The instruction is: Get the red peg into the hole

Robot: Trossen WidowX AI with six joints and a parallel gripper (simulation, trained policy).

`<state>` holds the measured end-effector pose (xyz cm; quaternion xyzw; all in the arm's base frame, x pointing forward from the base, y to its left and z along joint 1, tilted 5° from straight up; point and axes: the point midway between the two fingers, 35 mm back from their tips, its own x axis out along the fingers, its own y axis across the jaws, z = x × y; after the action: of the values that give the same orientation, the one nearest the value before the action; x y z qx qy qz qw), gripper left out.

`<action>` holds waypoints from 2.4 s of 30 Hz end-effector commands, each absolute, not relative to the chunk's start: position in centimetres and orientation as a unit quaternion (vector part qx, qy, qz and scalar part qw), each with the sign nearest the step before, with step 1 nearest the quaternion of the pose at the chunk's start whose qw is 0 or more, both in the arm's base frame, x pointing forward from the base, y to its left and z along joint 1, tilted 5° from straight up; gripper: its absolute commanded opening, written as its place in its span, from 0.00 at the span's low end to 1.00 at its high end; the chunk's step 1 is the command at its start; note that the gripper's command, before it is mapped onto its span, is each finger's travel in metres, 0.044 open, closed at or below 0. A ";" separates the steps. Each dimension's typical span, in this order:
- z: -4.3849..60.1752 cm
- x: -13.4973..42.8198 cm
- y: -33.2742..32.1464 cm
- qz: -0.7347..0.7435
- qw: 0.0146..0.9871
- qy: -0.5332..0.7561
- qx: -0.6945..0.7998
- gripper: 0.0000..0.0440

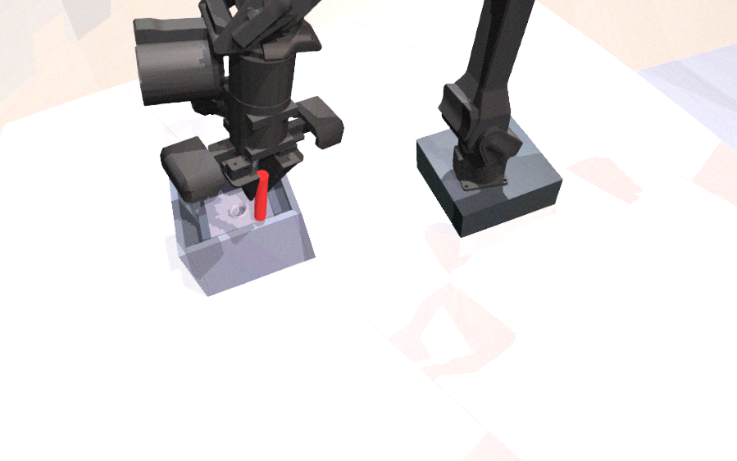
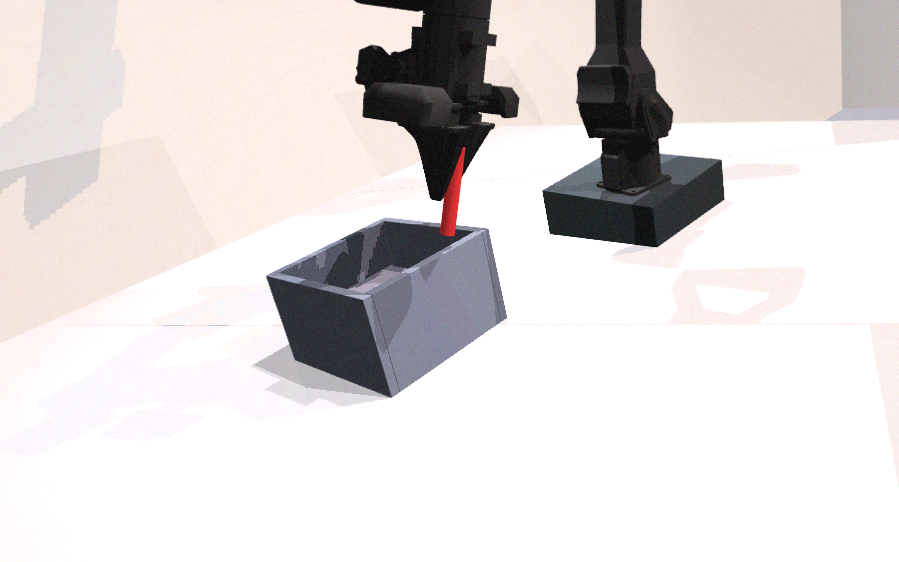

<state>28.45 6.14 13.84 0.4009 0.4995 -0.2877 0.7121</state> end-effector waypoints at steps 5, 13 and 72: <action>13.3 30.3 4.0 -0.307 0.709 0.490 0.404 0.00; 12.4 32.0 1.9 -0.323 0.699 0.487 0.412 0.01; 10.0 43.4 -6.5 -0.333 0.727 0.438 0.412 1.00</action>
<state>37.98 -4.10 8.12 0.3763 0.5390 -0.3461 0.6694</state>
